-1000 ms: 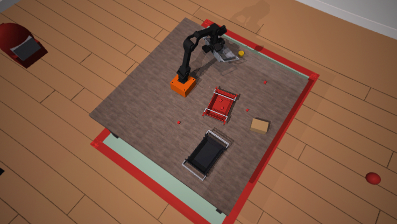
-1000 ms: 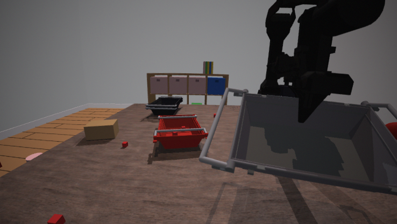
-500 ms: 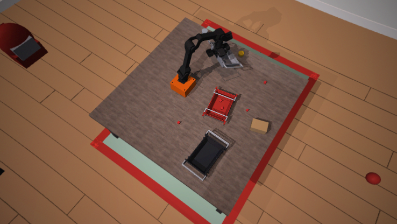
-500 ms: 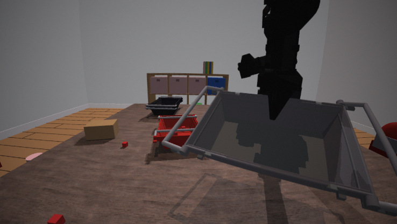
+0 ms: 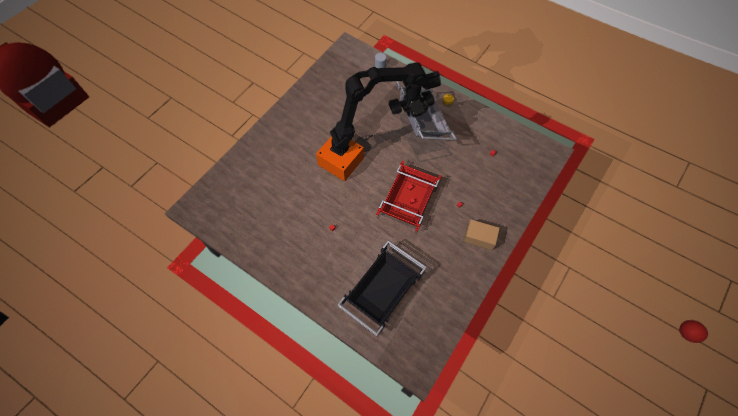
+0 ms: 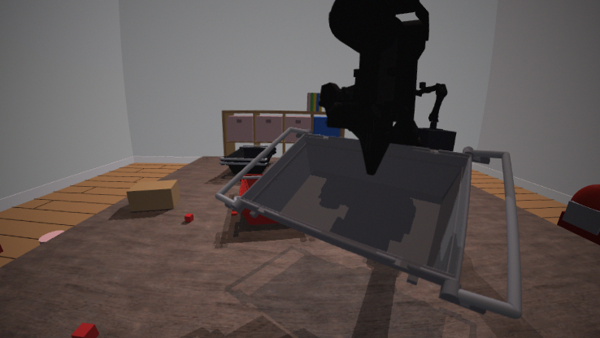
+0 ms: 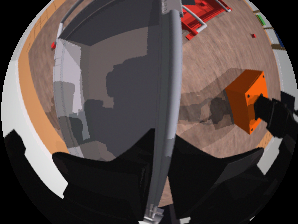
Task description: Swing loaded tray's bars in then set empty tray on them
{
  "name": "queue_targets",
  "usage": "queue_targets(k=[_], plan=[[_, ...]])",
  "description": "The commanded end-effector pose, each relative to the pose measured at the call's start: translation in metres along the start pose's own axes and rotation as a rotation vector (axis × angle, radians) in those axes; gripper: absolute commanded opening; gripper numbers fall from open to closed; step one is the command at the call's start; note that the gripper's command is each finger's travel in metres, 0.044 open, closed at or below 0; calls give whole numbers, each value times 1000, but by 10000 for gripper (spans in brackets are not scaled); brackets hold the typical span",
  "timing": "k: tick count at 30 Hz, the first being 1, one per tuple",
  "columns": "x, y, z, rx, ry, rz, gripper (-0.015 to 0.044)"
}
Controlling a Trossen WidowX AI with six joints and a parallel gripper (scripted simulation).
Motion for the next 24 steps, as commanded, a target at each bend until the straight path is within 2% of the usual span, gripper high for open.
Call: queue_targets(k=[1, 24], plan=[[4, 13, 5, -27, 16, 5, 0], [4, 101, 10, -229, 16, 0, 0]])
Point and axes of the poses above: the point midway between the two fingers, 35 mm back from their tips, its own x axis back along the fingers, its own z axis across the jaws, y = z × x, the point moved 9 cm from there along x, back along the fingers, and after that the axes turned 11 degrees about -x, right-handed, at the moved point
